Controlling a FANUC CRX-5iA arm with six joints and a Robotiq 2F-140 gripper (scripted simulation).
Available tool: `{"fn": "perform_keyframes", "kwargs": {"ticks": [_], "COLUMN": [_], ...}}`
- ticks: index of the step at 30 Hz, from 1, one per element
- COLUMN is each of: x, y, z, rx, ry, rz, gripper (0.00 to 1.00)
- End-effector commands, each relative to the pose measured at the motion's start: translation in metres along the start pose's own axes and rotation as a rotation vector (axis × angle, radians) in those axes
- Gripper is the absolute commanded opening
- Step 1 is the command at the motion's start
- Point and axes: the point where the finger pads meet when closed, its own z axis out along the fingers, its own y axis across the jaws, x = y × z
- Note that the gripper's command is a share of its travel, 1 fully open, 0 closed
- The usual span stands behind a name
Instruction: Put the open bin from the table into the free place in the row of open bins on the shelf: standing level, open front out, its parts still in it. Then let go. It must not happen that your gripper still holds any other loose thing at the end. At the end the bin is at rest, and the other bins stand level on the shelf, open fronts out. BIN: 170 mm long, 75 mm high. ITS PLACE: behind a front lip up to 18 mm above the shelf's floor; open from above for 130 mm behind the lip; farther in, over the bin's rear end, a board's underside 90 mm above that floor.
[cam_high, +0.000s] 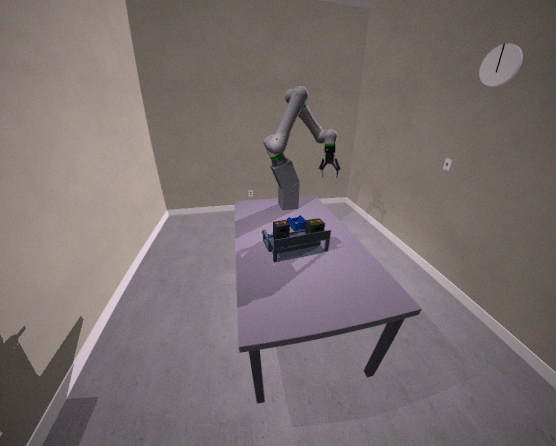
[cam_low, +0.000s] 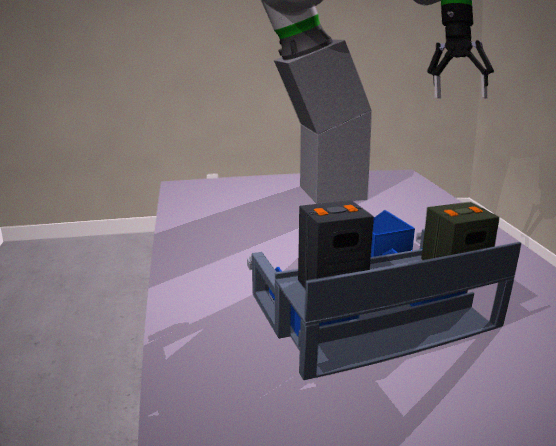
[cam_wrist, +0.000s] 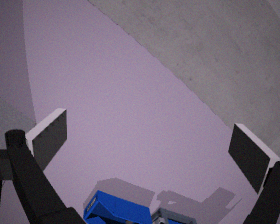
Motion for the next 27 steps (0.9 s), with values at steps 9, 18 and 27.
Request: {"fn": "perform_keyframes", "kwargs": {"ticks": [9, 18, 27], "x": [0.0001, 0.0001, -0.0041], "y": [0.0002, 0.0002, 0.0036], "z": [-0.0001, -0.0001, 0.0013], "rx": [0.0, 0.0, 0.0], "ry": [0.0, 0.0, 0.001], "rz": [0.0, 0.0, 0.022], "gripper": [1.0, 1.0, 1.0]}}
